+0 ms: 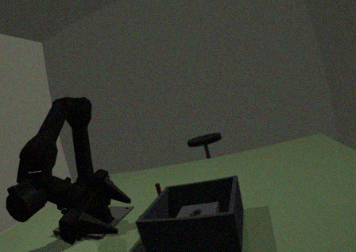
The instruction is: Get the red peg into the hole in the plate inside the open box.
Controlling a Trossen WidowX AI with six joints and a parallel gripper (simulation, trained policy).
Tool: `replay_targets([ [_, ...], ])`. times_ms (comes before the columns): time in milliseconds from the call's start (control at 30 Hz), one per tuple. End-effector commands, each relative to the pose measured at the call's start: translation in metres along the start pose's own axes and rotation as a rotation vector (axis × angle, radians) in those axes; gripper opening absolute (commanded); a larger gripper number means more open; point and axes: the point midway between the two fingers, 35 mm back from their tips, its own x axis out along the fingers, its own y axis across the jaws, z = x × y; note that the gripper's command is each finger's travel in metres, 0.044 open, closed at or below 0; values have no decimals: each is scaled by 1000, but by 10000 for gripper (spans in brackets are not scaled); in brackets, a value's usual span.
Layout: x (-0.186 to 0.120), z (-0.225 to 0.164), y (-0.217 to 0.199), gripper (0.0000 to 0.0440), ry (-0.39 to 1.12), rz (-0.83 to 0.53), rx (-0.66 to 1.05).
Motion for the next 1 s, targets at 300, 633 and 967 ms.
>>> replay_targets([
  [300,19,-14,-1,440,-170,-37,-385],
  [633,36,-31,-9,440,-287,-82,-707],
  [967,54,-53,-28,440,-385,-142,-1034],
])
